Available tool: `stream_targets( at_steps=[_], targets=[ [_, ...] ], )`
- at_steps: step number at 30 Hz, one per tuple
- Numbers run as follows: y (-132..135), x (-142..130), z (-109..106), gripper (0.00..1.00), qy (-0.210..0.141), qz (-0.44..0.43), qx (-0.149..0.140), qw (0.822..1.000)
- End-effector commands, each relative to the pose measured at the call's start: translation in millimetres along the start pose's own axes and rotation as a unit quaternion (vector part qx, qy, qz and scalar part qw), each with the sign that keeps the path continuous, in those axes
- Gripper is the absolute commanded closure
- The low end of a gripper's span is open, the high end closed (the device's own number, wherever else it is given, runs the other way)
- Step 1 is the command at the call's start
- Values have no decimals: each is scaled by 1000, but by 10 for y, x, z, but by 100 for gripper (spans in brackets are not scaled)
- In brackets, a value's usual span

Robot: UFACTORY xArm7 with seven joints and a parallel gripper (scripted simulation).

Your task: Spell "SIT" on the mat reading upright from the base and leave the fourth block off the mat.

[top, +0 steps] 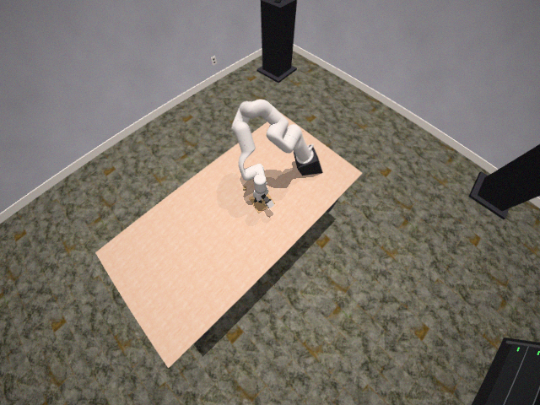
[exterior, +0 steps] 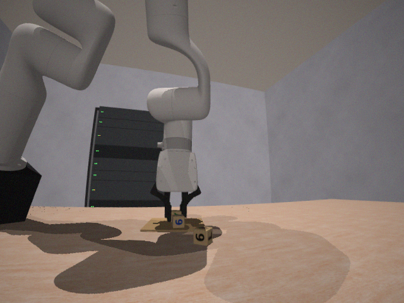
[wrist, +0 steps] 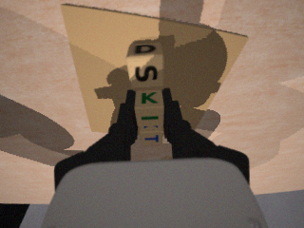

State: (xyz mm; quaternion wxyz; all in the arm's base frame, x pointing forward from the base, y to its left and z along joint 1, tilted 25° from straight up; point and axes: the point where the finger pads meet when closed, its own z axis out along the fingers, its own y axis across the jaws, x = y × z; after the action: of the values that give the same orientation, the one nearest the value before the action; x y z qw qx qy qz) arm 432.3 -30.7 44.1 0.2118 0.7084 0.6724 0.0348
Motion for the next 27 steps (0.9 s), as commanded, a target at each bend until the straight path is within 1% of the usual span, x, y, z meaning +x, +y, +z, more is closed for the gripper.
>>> stream_targets(
  at_steps=[1, 27],
  targets=[
    [8, 5, -6, 79, 0, 0, -1, 1000],
    [9, 5, 39, 79, 0, 0, -1, 1000]
  ],
)
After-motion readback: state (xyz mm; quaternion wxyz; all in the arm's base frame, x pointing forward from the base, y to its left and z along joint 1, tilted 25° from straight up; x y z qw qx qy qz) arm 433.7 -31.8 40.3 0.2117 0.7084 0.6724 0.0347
